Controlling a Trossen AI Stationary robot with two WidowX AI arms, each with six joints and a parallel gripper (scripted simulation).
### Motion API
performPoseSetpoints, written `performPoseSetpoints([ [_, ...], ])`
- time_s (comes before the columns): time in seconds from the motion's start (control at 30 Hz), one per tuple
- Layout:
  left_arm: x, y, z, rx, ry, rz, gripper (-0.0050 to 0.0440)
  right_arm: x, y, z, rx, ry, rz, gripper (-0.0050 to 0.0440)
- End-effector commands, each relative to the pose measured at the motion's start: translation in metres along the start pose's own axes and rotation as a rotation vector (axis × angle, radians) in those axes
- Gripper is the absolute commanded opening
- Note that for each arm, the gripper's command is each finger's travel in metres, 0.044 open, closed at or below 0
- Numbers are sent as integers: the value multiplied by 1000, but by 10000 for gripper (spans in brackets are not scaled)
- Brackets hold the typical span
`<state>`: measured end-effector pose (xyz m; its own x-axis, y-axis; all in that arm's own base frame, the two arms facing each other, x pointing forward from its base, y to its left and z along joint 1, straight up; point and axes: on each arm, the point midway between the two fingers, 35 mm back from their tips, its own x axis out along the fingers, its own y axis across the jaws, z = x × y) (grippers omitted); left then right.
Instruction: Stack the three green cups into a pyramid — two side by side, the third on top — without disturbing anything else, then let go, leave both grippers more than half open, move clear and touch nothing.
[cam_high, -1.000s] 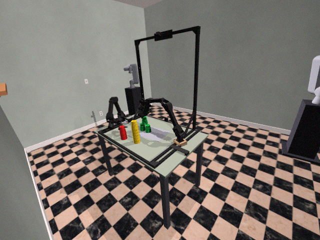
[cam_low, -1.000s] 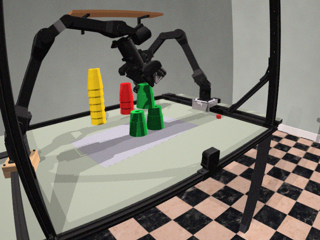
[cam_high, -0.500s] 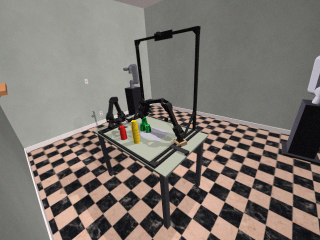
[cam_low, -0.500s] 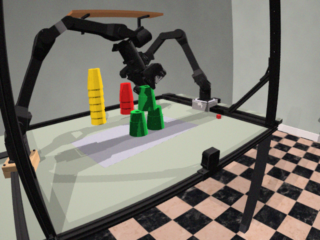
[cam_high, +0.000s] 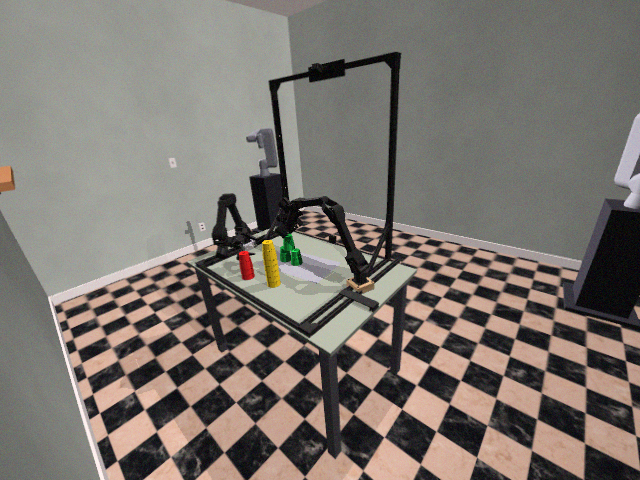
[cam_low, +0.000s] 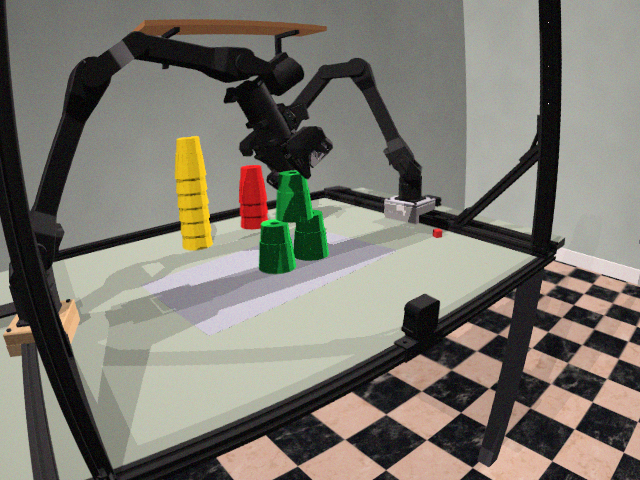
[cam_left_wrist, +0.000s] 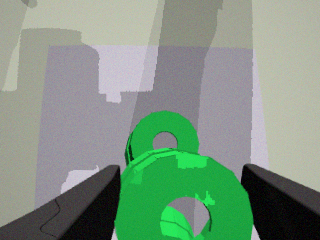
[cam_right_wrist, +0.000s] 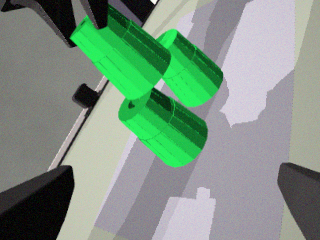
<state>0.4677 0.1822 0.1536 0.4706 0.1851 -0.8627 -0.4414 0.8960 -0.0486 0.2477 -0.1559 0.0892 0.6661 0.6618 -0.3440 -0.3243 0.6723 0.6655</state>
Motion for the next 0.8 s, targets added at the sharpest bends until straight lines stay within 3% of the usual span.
performPoseSetpoints([
  [0.0, 0, 0, 0, 0, 1, 0, 0, 0, 0, 0, -2, -3, 2, 440],
  [0.77, 0, 0, 0, 0, 1, 0, 127, 0, 0, 0, -2, -3, 2, 440],
])
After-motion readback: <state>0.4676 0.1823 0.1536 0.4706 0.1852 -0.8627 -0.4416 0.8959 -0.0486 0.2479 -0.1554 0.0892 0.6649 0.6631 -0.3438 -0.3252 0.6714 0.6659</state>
